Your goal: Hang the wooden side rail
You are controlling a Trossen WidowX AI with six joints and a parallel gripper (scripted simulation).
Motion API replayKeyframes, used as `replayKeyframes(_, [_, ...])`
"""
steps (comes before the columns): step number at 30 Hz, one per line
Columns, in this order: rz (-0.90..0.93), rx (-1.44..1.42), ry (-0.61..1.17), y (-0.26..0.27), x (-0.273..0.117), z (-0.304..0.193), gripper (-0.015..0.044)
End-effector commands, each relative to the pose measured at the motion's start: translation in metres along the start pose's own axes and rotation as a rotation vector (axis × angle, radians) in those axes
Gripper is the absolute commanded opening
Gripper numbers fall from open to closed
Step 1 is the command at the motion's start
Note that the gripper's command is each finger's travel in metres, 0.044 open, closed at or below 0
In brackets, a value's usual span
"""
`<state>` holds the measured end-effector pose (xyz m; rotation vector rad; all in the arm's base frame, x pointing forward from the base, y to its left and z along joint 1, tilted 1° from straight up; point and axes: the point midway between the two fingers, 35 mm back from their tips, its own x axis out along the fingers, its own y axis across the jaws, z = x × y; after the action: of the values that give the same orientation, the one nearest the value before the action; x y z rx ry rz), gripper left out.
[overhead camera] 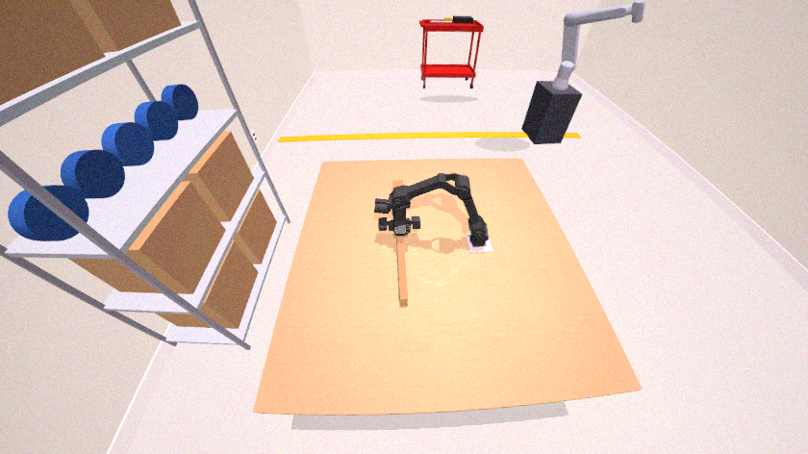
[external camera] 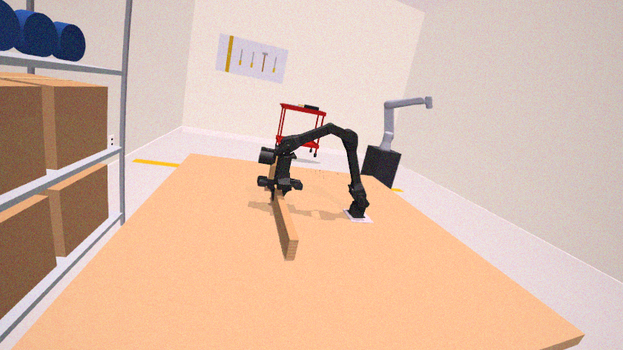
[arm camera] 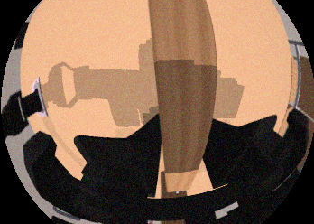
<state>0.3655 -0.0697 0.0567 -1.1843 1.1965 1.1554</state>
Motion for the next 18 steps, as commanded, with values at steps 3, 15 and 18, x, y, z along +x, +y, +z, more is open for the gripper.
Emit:
replayKeyframes(3, [0.000,-0.001,0.000,-0.0002,0.0000,0.0000,0.0000])
replayKeyframes(15, [0.008,-0.004,-0.006,-0.0002,-0.0014,0.0000,0.0000])
replayKeyframes(18, [0.008,-0.004,-0.006,-0.0002,-0.0019,0.0000,0.0000])
